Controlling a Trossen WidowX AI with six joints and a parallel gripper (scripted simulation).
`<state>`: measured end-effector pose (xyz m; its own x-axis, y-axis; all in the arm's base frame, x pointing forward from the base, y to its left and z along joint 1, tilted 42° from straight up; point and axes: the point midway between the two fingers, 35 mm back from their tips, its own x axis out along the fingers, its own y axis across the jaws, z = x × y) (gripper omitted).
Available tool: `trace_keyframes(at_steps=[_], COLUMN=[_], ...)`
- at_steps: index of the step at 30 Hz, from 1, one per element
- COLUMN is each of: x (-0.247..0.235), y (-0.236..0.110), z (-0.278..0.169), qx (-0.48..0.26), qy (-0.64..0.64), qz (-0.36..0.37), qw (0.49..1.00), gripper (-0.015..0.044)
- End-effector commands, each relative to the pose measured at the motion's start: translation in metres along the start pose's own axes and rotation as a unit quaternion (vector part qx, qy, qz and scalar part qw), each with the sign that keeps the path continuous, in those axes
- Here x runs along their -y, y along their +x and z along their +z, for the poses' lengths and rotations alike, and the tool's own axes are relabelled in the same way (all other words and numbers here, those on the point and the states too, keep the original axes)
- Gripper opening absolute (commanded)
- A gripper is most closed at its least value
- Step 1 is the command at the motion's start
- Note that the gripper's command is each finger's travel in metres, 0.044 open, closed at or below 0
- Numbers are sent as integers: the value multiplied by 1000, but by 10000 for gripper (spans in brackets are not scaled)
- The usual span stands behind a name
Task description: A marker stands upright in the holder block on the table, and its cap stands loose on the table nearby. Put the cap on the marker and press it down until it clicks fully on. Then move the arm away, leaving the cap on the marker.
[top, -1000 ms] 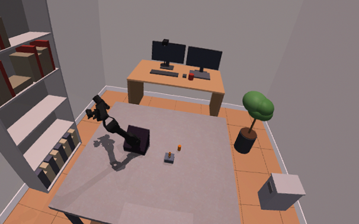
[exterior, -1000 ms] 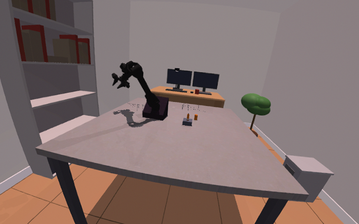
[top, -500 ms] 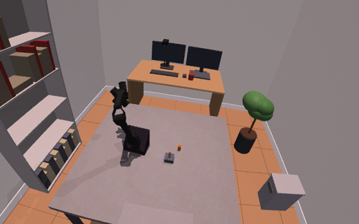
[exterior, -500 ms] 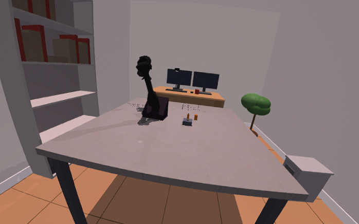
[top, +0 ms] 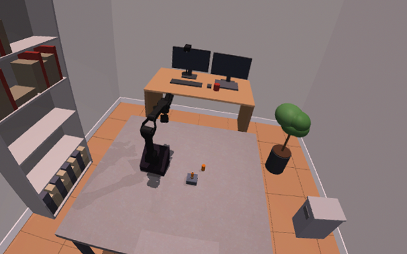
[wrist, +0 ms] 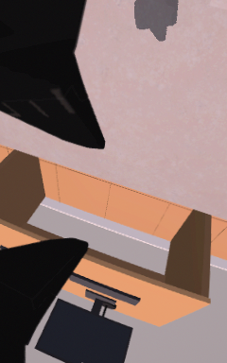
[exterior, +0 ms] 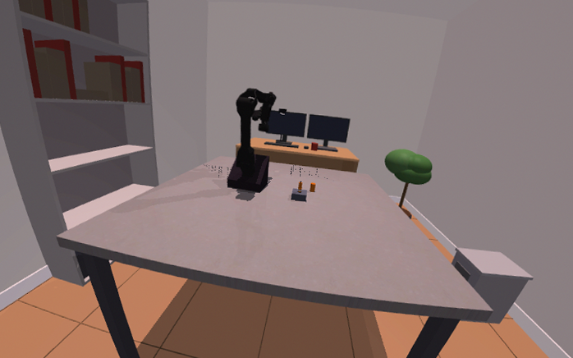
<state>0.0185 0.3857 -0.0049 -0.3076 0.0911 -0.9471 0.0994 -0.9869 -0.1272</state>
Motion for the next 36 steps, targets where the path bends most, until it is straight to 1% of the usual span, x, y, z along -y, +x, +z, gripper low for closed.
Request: trace_keyframes(at_steps=[1, 7, 11, 14, 17, 21, 25, 29, 31, 34, 36], x=[-18, -52, -90, -123, -160, -218, -279, -336, -345, -345, -354], y=[-9, -21, -33, -43, -56, -76, -95, -117, -120, -120, -113], z=[-52, -115, -162, -193, -222, -254, -276, -290, -291, -291, -294], qx=[-35, -88, -128, -162, -201, -253, -301, -346, -352, -352, -353], qy=[94, 244, 368, 451, 527, 621, 696, 740, 745, 745, 745], qz=[11, 37, 58, 77, 99, 129, 159, 193, 198, 198, 198], qw=[995, 965, 919, 874, 820, 730, 632, 545, 530, 530, 530], gripper=[241, 241, 241, 241, 241, 241, 241, 241, 241, 241, 241])
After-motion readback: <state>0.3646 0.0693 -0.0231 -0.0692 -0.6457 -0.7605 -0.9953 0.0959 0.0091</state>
